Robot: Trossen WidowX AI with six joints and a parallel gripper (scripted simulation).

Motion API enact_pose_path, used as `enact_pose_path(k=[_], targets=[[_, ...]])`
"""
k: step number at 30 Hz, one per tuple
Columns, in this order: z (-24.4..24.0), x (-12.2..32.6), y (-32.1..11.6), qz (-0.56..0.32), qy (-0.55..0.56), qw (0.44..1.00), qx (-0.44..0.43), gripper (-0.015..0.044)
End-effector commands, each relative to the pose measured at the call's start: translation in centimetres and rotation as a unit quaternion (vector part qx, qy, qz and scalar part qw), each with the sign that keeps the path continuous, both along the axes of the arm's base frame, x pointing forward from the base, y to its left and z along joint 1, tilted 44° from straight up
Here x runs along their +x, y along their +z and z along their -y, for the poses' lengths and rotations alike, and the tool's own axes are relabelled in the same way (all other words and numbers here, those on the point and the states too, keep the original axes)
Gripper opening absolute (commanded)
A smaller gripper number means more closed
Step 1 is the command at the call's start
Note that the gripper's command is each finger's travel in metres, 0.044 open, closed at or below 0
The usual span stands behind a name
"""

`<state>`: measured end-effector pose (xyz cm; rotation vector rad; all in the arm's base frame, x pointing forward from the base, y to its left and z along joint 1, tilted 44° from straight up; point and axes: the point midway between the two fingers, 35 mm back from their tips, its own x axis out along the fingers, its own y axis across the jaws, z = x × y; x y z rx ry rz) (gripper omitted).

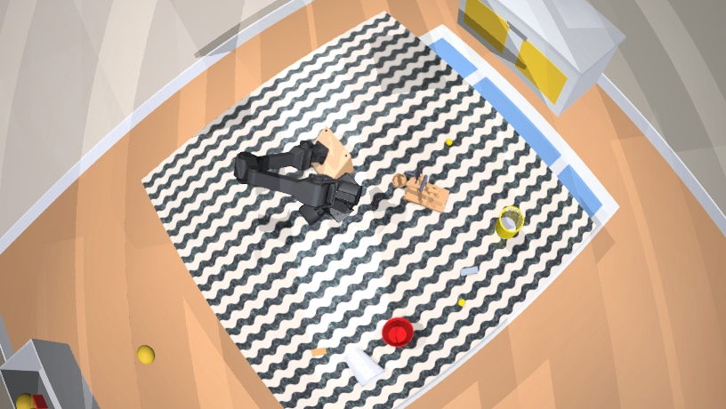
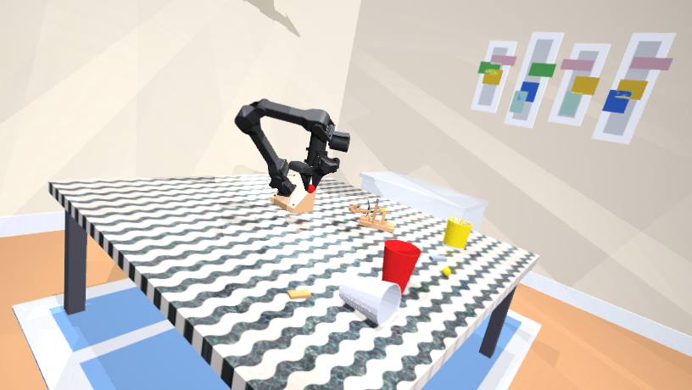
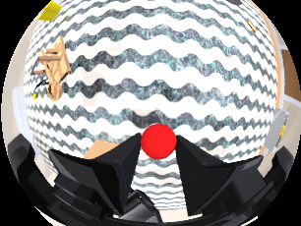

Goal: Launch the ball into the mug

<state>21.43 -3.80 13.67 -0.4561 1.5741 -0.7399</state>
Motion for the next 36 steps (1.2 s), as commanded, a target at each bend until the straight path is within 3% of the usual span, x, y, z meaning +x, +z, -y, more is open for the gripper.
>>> enact_pose_path(k=[1,36], targets=[[-0.8,0.7,-0.4,-0.015,0.003,1.000,0.003,0.0000],[-9.2,6.8,-10.0,-0.171,0.055,0.983,0.023,0.0000]])
